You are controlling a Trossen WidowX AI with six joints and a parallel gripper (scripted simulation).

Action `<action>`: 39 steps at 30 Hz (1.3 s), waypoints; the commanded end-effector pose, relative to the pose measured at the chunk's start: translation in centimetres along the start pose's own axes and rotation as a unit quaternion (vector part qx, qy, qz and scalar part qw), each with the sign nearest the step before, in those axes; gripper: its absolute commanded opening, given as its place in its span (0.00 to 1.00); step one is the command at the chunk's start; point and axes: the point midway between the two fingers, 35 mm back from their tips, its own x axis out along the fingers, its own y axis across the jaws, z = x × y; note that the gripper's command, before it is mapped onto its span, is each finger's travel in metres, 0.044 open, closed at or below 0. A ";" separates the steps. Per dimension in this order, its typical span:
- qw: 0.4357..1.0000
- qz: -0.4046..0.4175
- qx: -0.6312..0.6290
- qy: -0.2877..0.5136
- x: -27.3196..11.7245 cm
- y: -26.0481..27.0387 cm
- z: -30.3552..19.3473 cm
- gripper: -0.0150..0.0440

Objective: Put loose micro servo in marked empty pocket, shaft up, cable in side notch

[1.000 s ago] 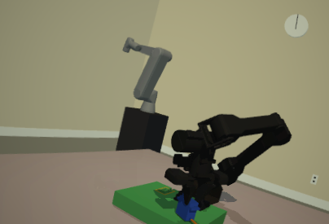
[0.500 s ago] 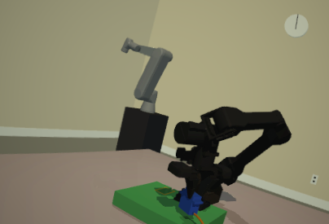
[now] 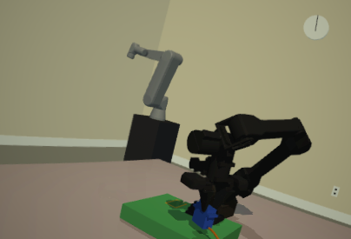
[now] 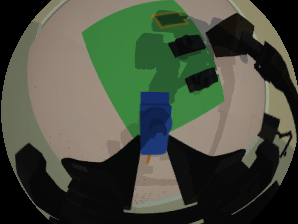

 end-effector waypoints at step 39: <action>1.000 0.009 -0.004 -0.005 -0.5 2.6 14.0 0.25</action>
